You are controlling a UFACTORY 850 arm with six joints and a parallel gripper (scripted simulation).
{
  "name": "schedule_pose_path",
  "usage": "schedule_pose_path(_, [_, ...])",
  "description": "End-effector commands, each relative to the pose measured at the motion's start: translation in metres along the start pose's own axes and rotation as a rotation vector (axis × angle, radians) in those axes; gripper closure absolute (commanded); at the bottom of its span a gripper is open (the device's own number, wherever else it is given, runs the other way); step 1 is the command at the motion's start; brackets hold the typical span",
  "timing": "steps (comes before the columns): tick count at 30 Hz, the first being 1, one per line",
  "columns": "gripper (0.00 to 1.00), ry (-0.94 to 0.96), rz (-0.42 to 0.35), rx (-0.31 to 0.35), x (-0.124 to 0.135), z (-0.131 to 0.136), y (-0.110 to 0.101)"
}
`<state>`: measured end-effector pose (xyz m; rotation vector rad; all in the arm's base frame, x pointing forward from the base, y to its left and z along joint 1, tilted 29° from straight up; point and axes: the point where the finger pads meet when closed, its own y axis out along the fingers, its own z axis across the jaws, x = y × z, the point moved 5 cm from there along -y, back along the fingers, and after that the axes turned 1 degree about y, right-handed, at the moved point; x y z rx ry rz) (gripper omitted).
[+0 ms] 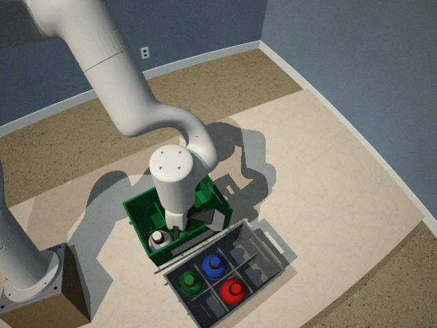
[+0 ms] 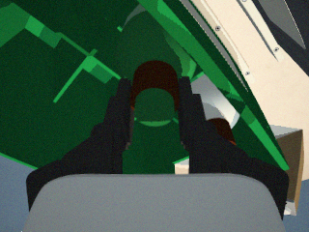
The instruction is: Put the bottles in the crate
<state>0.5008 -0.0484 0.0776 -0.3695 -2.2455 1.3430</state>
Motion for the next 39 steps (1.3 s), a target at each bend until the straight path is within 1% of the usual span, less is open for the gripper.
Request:
schedule_pose_path(1, [1.0, 0.0, 0.002, -0.001, -0.0008, -0.0003, -0.0008])
schedule_pose_path(8, [1.0, 0.0, 0.002, -0.001, -0.0008, -0.0003, -0.0008])
schedule_pose_path(9, [0.35, 0.0, 0.002, -0.001, -0.0007, -0.0003, 0.0026])
schedule_pose_path(39, [0.35, 0.0, 0.002, -0.001, -0.0008, -0.0003, 0.0025])
